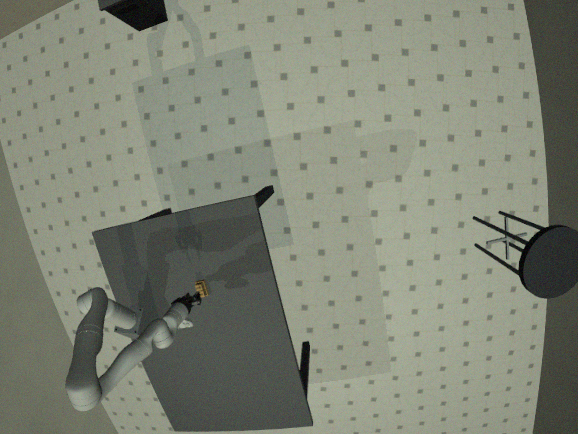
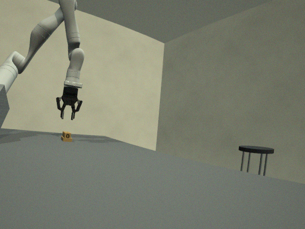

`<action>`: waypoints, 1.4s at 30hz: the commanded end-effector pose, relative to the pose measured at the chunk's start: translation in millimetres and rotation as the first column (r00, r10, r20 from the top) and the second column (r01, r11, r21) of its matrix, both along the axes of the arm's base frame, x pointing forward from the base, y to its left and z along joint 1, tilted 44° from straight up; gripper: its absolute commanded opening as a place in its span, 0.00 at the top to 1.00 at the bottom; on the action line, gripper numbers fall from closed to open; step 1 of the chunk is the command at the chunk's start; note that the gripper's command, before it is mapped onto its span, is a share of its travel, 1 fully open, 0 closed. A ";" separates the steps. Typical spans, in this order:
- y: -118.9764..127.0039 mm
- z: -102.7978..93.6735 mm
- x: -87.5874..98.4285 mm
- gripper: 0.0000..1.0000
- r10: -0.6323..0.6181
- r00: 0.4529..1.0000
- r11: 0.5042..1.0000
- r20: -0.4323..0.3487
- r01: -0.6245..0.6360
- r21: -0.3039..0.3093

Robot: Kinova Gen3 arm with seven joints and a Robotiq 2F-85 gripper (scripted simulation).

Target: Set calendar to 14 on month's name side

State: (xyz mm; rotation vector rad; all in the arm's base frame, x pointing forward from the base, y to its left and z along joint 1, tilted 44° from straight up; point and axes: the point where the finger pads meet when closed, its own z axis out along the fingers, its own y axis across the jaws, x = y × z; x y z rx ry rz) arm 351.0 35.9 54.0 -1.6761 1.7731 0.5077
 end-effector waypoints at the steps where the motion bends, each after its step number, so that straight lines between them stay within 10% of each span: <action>1: 0.8 -0.7 0.2 0.52 0.000 1.000 1.000 0.000 0.000 0.000; 42: 31.9 -34.4 8.8 0.52 0.000 1.000 1.000 0.000 0.000 0.000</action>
